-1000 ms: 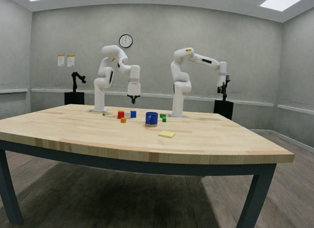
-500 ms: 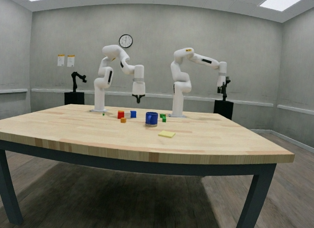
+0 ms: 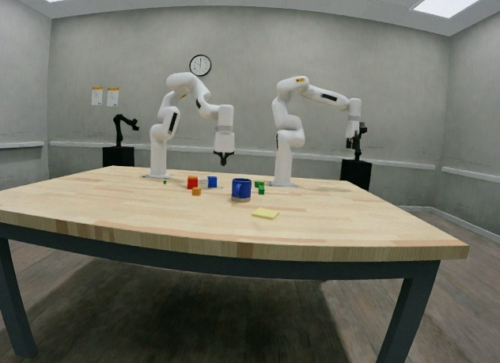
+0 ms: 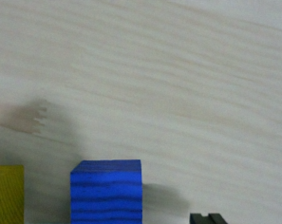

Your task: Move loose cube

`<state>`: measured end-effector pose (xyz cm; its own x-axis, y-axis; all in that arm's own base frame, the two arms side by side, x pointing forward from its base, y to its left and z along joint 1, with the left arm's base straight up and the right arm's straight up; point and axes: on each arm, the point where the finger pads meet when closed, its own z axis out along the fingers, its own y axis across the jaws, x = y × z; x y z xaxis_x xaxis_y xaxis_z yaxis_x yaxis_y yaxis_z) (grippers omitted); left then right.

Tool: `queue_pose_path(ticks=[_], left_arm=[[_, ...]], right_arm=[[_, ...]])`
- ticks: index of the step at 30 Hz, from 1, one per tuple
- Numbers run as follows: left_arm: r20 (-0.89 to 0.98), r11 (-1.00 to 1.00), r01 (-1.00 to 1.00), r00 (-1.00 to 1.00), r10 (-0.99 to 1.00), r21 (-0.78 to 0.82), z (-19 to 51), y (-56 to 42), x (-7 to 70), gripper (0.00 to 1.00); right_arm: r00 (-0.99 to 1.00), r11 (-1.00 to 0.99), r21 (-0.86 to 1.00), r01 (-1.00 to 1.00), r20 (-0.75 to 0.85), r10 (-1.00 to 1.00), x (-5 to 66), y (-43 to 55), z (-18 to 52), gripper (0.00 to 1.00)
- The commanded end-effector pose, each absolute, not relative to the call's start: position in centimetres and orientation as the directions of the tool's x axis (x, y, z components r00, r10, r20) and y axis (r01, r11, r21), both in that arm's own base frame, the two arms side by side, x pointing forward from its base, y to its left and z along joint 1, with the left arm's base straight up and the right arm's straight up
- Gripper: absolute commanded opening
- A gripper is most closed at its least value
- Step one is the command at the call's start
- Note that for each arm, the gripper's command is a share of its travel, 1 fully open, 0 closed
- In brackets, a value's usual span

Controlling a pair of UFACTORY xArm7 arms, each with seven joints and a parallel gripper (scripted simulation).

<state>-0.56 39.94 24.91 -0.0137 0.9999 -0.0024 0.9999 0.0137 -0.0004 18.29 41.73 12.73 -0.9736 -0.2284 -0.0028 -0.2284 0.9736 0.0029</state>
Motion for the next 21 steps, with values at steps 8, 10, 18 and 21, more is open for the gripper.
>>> queue_pose_path(ticks=[8, 10, 18, 21], left_arm=[[0.0, 0.014, 1.0, -0.014, 1.0, 0.0, 25.0, 40.0, -0.55, 1.0], [0.0, 0.014, 1.0, -0.014, 1.0, 0.0, 25.0, 40.0, -0.55, 1.0], [0.0, 0.014, 1.0, -0.014, 1.0, 0.0, 25.0, 40.0, -0.55, 1.0], [0.0, 0.014, 1.0, -0.014, 1.0, 0.0, 25.0, 40.0, -0.55, 1.0]], right_arm=[[-0.974, 0.974, 0.002, -0.228, -0.001, -0.228, 18.35, 41.83, 12.82, 0.0], [-0.974, 0.974, 0.002, -0.228, -0.001, -0.228, 18.35, 41.83, 12.8, 0.0], [-0.974, 0.974, 0.002, -0.228, -0.001, -0.228, 18.36, 41.84, 12.46, 0.0], [-0.974, 0.974, 0.002, -0.228, -0.001, -0.228, 18.36, 41.84, 12.1, 0.0]])
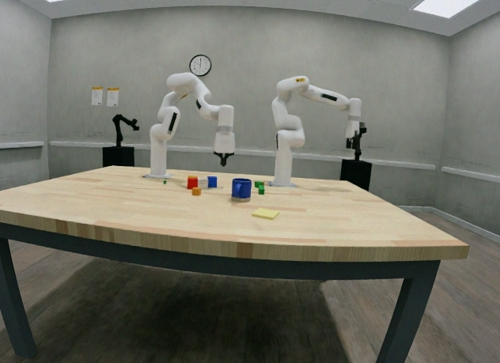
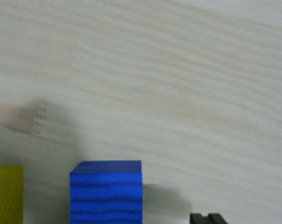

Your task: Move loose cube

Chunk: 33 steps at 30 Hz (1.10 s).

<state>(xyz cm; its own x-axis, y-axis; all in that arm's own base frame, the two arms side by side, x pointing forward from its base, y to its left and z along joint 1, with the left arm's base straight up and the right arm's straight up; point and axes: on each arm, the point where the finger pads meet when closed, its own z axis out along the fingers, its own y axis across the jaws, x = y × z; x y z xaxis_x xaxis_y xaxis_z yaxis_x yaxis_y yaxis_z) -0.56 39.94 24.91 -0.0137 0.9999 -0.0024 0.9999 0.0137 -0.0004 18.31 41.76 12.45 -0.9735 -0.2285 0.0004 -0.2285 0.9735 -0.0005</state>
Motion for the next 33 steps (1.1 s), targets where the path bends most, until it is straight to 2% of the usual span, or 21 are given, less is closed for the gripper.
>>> queue_pose_path(ticks=[1, 33], left_arm=[[0.0, 0.014, 1.0, -0.014, 1.0, 0.0, 25.0, 40.0, -0.5, 1.0], [0.0, 0.014, 1.0, -0.014, 1.0, 0.0, 25.0, 40.0, -0.5, 1.0]], right_arm=[[-0.974, 0.974, 0.002, -0.228, -0.001, -0.228, 18.4, 41.8, 11.9, 0.0], [-0.974, 0.974, 0.002, -0.228, -0.001, -0.228, 18.4, 41.9, 4.6, 0.0]])
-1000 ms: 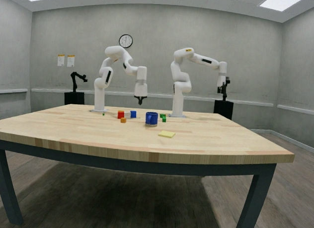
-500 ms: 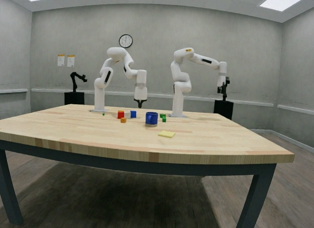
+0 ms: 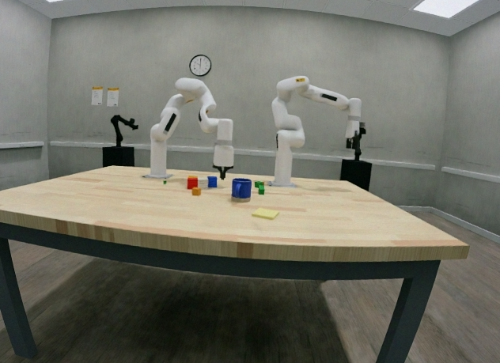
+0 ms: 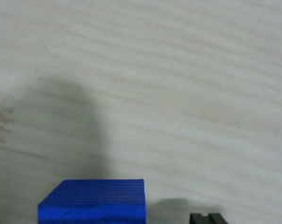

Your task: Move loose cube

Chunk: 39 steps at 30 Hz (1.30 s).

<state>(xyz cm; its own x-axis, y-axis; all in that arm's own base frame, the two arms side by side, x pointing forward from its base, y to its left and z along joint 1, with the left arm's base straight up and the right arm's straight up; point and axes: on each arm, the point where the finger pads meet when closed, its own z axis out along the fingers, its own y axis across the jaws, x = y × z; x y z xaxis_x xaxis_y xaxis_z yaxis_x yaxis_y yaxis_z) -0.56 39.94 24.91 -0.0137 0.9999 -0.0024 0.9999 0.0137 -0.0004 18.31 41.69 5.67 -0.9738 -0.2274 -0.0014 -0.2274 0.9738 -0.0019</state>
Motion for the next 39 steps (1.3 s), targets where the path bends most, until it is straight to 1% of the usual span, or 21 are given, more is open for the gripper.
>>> queue_pose_path(ticks=[1, 14, 39], left_arm=[[0.0, 0.014, 1.0, -0.014, 1.0, 0.0, 25.0, 40.0, -0.5, 1.0], [0.0, 0.014, 1.0, -0.014, 1.0, 0.0, 25.0, 40.0, -0.5, 1.0], [0.0, 0.014, 1.0, -0.014, 1.0, 0.0, 25.0, 40.0, -0.5, 1.0]], right_arm=[[-0.974, 0.974, 0.002, -0.228, -0.001, -0.228, 18.4, 41.9, 4.4, 0.0], [-0.974, 0.974, 0.002, -0.228, -0.001, -0.228, 18.4, 41.9, 3.0, 0.0], [-0.974, 0.974, 0.002, -0.228, -0.001, -0.228, 18.4, 41.9, 2.9, 0.0]])
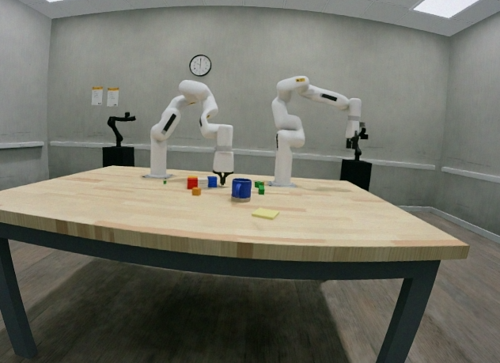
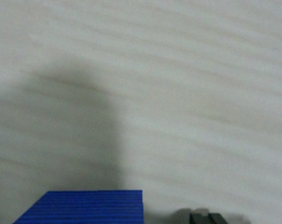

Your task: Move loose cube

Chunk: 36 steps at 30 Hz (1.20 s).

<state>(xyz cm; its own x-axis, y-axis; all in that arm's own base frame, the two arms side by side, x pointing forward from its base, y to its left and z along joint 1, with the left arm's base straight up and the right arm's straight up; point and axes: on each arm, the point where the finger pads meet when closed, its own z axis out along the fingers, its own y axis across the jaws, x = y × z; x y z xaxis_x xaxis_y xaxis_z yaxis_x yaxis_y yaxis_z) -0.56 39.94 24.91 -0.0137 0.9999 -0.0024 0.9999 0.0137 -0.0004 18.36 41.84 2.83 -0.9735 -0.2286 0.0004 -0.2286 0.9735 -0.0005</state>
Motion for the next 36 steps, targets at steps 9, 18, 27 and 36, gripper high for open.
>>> queue_pose_path(ticks=[9, 18, 27, 36], left_arm=[[0.0, 0.014, 1.0, -0.014, 1.0, 0.0, 25.0, 40.0, -0.55, 1.0], [0.0, 0.014, 1.0, -0.014, 1.0, 0.0, 25.0, 40.0, -0.55, 1.0], [0.0, 0.014, 1.0, -0.014, 1.0, 0.0, 25.0, 40.0, -0.55, 1.0], [0.0, 0.014, 1.0, -0.014, 1.0, 0.0, 25.0, 40.0, -0.55, 1.0]], right_arm=[[-0.974, 0.974, 0.002, -0.228, -0.001, -0.228, 18.45, 41.75, 2.92, 0.0], [-0.974, 0.974, 0.002, -0.228, -0.001, -0.228, 18.55, 41.33, 2.92, 0.0], [-0.974, 0.974, 0.002, -0.228, -0.001, -0.228, 18.6, 41.13, 2.92, 0.0], [-0.974, 0.974, 0.002, -0.228, -0.001, -0.228, 18.61, 41.12, 2.92, 0.0]])
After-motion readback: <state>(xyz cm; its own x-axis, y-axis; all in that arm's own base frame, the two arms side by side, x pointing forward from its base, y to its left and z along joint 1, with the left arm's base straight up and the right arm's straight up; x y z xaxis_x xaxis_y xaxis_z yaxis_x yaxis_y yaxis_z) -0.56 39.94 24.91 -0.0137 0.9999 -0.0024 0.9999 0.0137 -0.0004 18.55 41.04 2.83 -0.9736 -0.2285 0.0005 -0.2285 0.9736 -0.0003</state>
